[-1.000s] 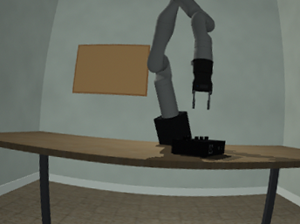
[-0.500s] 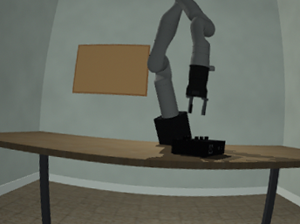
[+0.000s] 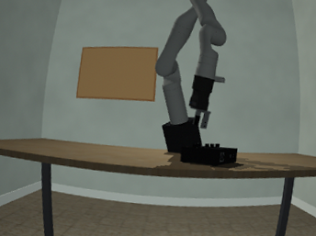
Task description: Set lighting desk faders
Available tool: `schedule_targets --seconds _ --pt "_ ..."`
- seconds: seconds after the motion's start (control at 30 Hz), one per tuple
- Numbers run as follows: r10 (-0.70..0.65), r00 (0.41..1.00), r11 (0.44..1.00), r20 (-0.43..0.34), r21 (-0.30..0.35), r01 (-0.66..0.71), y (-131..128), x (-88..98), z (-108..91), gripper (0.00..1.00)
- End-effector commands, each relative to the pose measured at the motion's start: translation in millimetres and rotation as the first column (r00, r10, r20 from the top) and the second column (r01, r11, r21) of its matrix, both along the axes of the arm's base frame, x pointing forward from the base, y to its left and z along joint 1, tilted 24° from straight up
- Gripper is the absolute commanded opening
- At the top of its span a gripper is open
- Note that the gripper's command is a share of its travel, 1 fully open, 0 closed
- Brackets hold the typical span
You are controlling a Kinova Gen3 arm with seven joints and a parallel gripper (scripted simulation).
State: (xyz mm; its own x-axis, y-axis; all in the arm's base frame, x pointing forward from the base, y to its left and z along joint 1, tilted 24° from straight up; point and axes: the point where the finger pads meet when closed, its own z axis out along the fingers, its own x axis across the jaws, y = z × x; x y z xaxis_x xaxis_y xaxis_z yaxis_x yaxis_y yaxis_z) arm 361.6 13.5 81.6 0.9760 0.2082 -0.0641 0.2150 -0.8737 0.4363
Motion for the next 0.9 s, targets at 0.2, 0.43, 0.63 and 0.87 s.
schedule_targets --seconds 0.2,0.43,0.63,0.87 --pt "-0.382 0.914 0.921 0.134 -0.027 0.388 -18 -15.0 -11.8 1.0" --pt "-0.571 0.787 0.808 0.235 -0.01 0.589 -30 -19.7 -14.1 1.0" --pt "-0.674 0.673 0.71 0.305 0.016 0.704 -39 -22.4 -14.5 1.0" --pt "-0.753 0.544 0.602 0.37 0.052 0.797 -47 -24.9 -14.0 1.0"
